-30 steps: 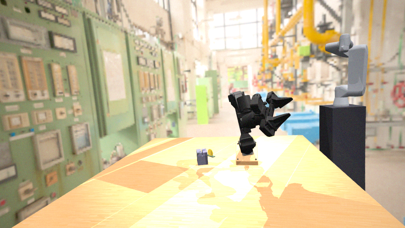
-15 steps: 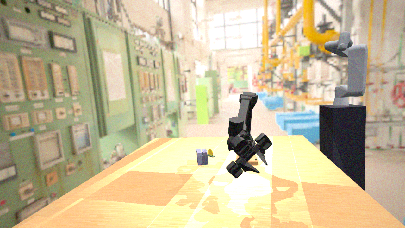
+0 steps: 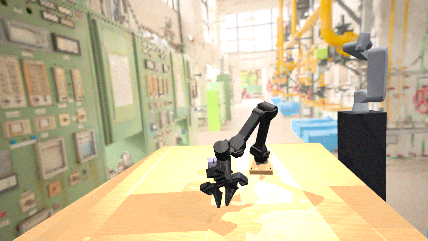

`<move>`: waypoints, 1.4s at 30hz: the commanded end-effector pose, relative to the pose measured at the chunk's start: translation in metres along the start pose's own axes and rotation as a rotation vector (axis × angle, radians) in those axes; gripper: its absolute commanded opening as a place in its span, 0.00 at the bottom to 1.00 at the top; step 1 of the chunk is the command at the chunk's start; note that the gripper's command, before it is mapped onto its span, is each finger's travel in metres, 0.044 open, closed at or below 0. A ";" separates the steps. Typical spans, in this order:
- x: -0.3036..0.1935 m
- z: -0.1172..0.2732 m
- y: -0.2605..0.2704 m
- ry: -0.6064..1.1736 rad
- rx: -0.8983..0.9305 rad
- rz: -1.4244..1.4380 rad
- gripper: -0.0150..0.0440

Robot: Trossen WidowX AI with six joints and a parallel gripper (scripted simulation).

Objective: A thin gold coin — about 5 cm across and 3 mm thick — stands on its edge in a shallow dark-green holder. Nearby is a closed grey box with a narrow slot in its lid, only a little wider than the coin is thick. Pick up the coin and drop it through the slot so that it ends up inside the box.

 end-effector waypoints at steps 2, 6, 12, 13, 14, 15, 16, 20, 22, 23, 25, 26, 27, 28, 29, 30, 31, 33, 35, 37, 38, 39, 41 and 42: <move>-0.016 0.008 -0.057 0.093 -0.203 -0.043 0.53; -0.029 0.025 -0.101 0.167 -0.363 -0.087 0.53; -0.055 0.072 -0.165 0.283 -0.592 -0.239 0.53; -0.060 0.082 -0.174 0.301 -0.630 -0.271 0.53; -0.065 0.092 -0.183 0.318 -0.667 -0.304 0.53; -0.070 0.103 -0.192 0.334 -0.702 -0.337 0.53; -0.074 0.113 -0.199 0.349 -0.735 -0.370 0.53; -0.093 0.157 -0.225 0.410 -0.849 -0.483 0.53; -0.103 0.184 -0.237 0.443 -0.906 -0.551 0.53; -0.109 0.198 -0.242 0.458 -0.932 -0.587 0.53; -0.120 0.225 -0.250 0.484 -0.978 -0.663 0.53; -0.126 0.239 -0.252 0.496 -0.998 -0.702 0.53; -0.132 0.253 -0.254 0.506 -1.016 -0.743 0.53; -0.138 0.268 -0.255 0.516 -1.034 -0.788 0.53; -0.145 0.283 -0.256 0.524 -1.050 -0.836 0.53; -0.152 0.298 -0.255 0.530 -1.064 -0.885 0.53; -0.158 0.313 -0.254 0.534 -1.075 -0.935 0.53; -0.172 0.342 -0.249 0.536 -1.089 -1.036 0.53; -0.185 0.369 -0.242 0.530 -1.093 -1.139 0.53; -0.199 0.395 -0.231 0.514 -1.087 -1.242 0.53; -0.206 0.408 -0.225 0.501 -1.080 -1.298 0.53; -0.213 0.421 -0.217 0.485 -1.069 -1.356 0.53; -0.228 0.445 -0.200 0.442 -1.037 -1.468 0.53; -0.235 0.457 -0.191 0.416 -1.016 -1.523 0.53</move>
Point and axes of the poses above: the point midway between the two fingers, 35 mm back from their tips, its own z axis back along the fingers, its own y axis across the jaws, x = y × z, the point moved 8 cm from there along z, back along the fingers, and after that the axes turned 11 degrees about z, right-handed, at the moved point
